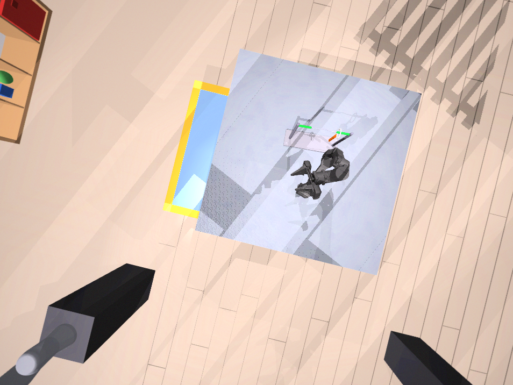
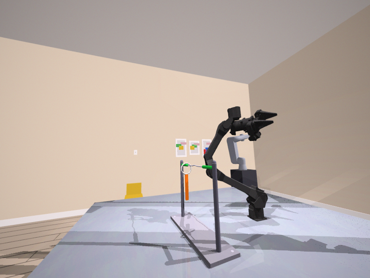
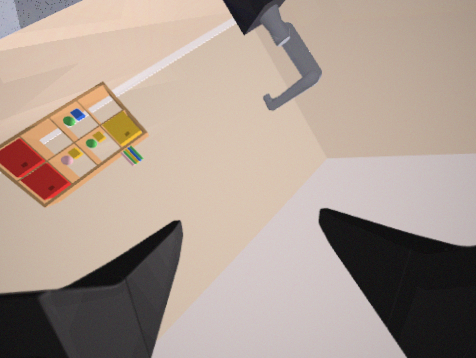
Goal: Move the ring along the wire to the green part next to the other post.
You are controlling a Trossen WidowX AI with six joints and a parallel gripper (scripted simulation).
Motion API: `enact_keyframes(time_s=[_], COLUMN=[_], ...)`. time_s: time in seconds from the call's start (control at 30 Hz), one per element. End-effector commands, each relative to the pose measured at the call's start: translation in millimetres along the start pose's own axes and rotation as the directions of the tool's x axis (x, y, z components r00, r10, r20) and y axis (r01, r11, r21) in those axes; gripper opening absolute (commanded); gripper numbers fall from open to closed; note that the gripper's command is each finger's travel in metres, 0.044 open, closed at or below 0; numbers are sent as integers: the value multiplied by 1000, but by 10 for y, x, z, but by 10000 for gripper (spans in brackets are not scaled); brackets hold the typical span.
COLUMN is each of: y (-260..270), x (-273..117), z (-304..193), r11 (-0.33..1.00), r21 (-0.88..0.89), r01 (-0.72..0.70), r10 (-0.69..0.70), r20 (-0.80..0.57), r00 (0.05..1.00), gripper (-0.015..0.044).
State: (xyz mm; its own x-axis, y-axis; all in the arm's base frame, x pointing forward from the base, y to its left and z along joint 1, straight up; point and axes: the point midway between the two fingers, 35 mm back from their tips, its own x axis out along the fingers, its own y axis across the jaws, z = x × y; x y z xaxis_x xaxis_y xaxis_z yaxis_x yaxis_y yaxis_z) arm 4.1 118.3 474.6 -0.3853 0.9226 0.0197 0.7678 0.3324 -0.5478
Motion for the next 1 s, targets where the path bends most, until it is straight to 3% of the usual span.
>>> enact_keyframes(time_s=[0.0, 0.27, 0.97], y=[-1, -25, 413], x=[1, 105, 587], z=[3, 131, 363], r11=[1000, 989, 842], r21=[2, 110, 461], r01=[-2, -98, -279], r10=[2, 104, 395], r20=[-1, -52, -176], r00=[1000, 993, 902], gripper=[374, 164, 160])
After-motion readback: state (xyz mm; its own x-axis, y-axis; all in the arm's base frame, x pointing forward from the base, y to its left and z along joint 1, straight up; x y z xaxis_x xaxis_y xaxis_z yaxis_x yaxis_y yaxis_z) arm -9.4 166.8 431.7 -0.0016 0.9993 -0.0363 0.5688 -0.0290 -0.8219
